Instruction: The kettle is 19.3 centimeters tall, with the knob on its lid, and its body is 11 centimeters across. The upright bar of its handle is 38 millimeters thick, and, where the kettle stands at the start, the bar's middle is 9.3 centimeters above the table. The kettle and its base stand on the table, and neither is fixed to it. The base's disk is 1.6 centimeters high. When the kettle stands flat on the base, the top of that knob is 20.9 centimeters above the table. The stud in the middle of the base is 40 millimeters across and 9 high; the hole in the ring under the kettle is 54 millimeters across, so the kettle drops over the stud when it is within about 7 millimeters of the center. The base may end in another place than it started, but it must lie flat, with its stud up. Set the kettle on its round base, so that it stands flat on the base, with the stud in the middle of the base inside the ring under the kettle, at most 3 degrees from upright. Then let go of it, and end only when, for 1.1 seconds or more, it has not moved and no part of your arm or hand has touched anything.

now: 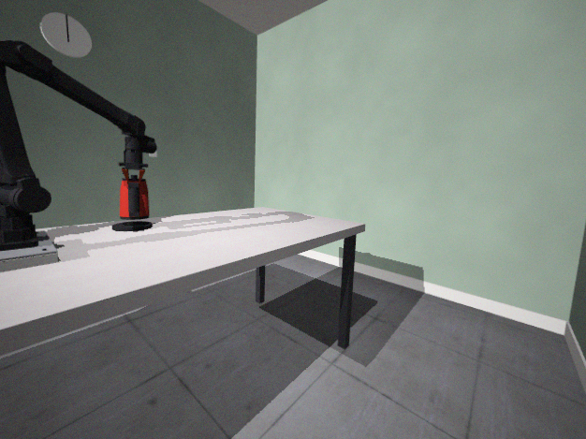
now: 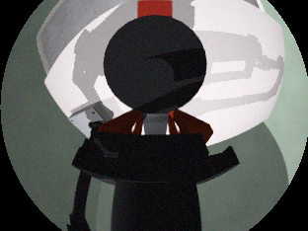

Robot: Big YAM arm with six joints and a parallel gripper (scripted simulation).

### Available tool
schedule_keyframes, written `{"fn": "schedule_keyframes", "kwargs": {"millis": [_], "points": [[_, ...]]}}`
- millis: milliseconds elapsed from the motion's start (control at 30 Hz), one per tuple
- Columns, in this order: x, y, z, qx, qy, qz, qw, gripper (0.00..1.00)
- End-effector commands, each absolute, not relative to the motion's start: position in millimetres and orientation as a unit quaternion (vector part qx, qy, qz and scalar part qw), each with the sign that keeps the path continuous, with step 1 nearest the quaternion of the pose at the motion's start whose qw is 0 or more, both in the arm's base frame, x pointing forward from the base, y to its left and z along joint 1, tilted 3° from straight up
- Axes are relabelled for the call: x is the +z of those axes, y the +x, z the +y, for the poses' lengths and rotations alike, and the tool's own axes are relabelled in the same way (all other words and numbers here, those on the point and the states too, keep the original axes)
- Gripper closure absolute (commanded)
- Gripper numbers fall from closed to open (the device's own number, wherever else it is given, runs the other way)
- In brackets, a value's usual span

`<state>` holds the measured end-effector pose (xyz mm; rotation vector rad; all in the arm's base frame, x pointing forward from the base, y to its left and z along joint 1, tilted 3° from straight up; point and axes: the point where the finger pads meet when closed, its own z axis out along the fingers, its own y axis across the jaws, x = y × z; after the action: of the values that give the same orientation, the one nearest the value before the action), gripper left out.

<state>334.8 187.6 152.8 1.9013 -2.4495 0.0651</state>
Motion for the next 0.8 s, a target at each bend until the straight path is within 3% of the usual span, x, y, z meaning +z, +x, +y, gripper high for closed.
{"fn": "schedule_keyframes", "kwargs": {"millis": [0,767], "points": [[177.0,350.5,192.6,0.023,0.610,-0.792,-0.024,1.00],[167.1,345.3,189.4,0.022,0.610,-0.792,-0.015,1.00]]}}
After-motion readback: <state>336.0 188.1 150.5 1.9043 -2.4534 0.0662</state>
